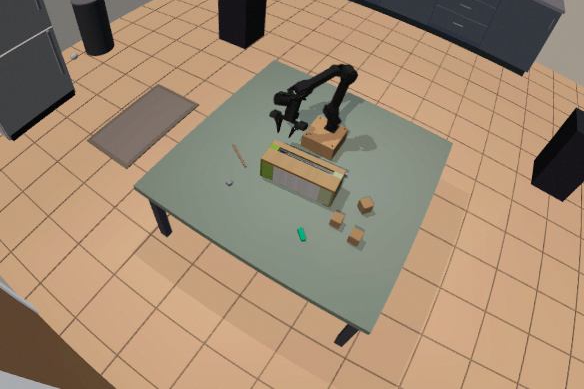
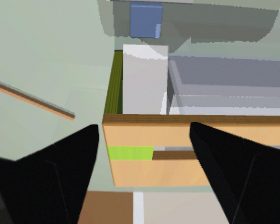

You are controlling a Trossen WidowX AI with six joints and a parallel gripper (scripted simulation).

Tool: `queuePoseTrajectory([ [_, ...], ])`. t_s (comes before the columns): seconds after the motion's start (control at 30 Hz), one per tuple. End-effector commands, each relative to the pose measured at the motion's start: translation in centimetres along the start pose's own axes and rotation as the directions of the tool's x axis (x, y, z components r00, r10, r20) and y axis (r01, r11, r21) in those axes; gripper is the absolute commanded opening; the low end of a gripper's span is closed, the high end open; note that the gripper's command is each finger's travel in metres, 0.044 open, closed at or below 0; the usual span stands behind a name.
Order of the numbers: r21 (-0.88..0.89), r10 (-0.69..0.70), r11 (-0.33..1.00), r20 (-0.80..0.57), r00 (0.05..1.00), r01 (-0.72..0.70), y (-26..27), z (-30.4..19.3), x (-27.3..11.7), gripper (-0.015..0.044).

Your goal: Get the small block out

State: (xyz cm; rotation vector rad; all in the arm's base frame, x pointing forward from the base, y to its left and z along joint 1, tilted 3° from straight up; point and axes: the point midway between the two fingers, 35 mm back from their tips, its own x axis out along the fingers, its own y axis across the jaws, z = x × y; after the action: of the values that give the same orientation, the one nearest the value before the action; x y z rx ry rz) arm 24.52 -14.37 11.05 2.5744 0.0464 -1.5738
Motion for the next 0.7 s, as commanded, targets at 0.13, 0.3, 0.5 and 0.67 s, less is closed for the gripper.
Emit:
queuePoseTrajectory([
  [0.13, 0.019, -0.026, 1.000, 0.026, 0.999, 0.025, -0.9, 4.3, 7.1, 0.0285],
  [0.3, 0.019, -0.026, 1.000, 0.026, 0.999, 0.025, -0.9, 4.3, 7.2, 0.0285],
  [0.5, 0.019, -0.026, 1.000, 0.026, 0.999, 0.025, -0.8, 4.6, 8.0, 0.0285],
  [0.67, 0.019, -0.026, 1.000, 0.026, 0.999, 0.025, -0.7, 4.9, 8.8, 0.0285],
])
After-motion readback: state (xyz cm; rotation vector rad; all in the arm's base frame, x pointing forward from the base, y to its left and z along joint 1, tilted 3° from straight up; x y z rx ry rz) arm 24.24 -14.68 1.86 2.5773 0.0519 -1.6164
